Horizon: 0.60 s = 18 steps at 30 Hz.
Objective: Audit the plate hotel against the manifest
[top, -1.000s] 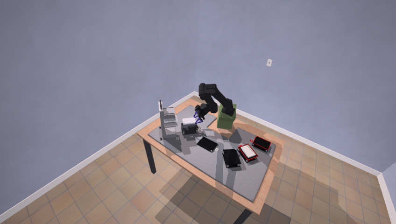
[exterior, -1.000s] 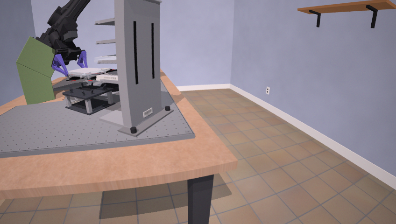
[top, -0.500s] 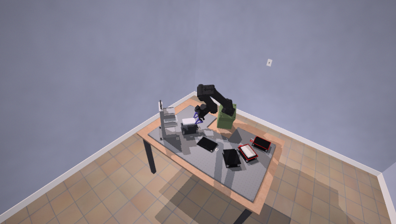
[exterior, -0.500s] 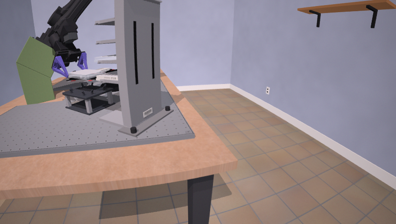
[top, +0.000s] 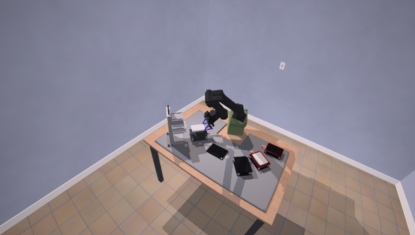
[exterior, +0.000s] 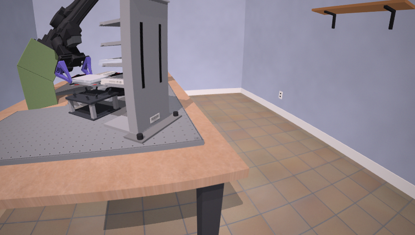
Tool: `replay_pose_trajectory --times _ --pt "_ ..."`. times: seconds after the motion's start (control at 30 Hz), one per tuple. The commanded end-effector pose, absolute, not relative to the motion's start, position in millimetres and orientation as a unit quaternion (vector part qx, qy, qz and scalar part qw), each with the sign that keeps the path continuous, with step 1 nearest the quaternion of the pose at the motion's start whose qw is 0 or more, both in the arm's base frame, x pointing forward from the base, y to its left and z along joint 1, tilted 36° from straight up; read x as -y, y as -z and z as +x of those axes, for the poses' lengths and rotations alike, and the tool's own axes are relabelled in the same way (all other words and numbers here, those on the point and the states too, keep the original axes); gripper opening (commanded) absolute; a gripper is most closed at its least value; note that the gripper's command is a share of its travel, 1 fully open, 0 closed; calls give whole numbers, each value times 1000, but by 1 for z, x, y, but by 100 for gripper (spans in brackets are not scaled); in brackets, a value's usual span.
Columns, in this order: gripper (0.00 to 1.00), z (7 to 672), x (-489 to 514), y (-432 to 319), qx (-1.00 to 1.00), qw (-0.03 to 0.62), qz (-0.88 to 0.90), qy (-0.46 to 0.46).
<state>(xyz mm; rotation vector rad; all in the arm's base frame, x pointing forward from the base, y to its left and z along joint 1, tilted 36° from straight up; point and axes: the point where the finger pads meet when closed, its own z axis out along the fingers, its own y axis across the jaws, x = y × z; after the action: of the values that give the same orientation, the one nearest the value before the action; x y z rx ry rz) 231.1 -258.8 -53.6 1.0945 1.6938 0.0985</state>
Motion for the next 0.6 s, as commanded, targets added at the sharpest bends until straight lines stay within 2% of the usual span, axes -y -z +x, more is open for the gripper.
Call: replay_pose_trajectory --times 0.0,0.57 --pt "86 235 259 53 -708 538 455 -41" --pt "86 240 258 59 -708 539 455 -41"
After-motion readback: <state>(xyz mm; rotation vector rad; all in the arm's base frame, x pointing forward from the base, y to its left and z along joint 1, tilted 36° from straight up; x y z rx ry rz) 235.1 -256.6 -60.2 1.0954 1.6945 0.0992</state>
